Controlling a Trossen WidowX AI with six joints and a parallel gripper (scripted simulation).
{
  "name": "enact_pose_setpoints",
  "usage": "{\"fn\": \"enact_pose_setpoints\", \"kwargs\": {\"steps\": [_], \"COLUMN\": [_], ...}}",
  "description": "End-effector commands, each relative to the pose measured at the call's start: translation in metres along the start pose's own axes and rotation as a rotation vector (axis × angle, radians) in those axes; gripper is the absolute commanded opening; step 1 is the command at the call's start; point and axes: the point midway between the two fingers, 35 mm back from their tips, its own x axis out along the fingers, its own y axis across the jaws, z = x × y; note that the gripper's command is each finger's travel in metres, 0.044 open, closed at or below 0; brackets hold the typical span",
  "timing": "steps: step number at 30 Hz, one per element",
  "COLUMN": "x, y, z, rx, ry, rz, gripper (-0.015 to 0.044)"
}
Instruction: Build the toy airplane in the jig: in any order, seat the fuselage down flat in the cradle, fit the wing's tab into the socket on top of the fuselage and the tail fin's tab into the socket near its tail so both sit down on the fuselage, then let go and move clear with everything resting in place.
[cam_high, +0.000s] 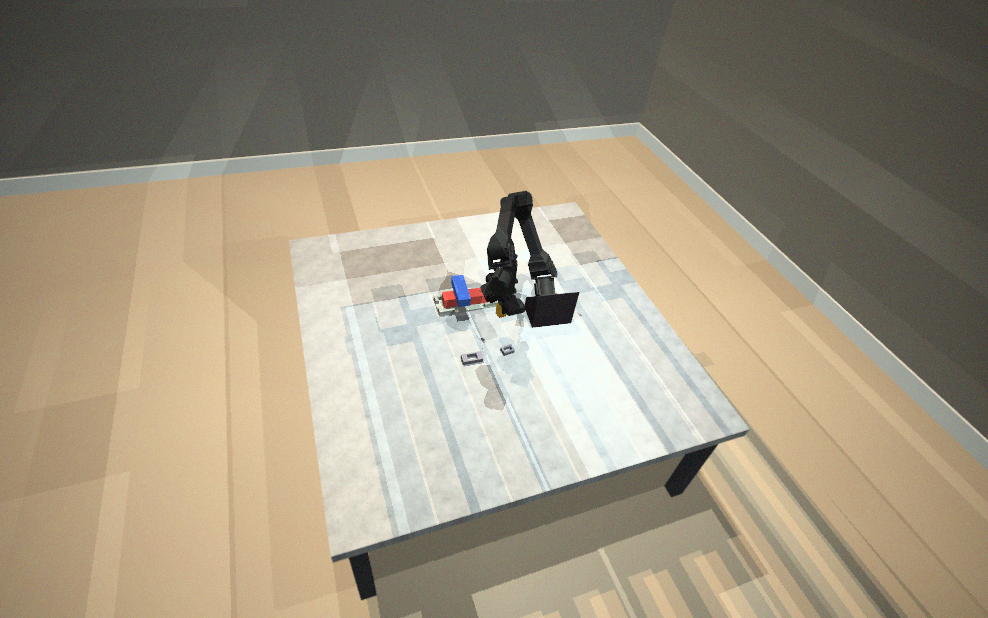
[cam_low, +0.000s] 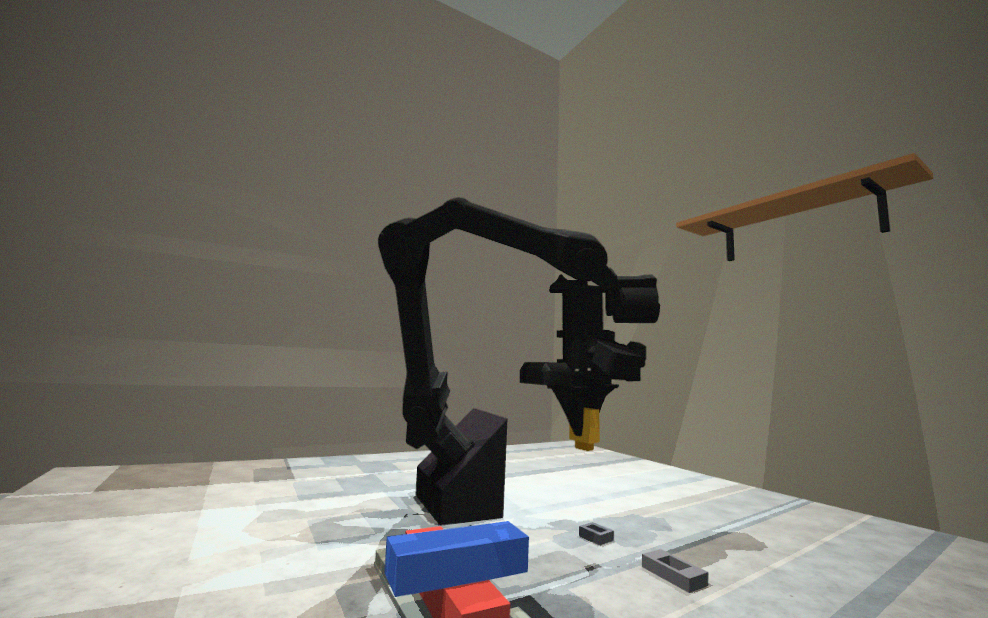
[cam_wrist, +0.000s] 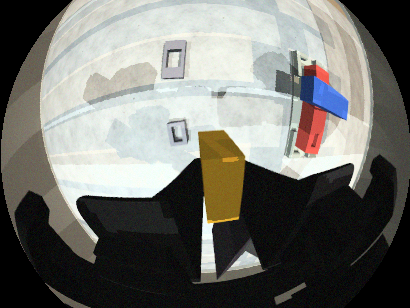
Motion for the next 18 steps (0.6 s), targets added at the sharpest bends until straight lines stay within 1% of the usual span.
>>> {"fn": "enact_pose_setpoints", "kwargs": {"steps": [1, 18], "x": [0.0, 0.007], "y": [-0.012, -0.065], "z": [0.003, 0.01], "rx": [-0.002, 0.01], "ry": [-0.002, 0.002], "rz": [0.003, 0.022], "gripper": [0.0, 0.0]}}
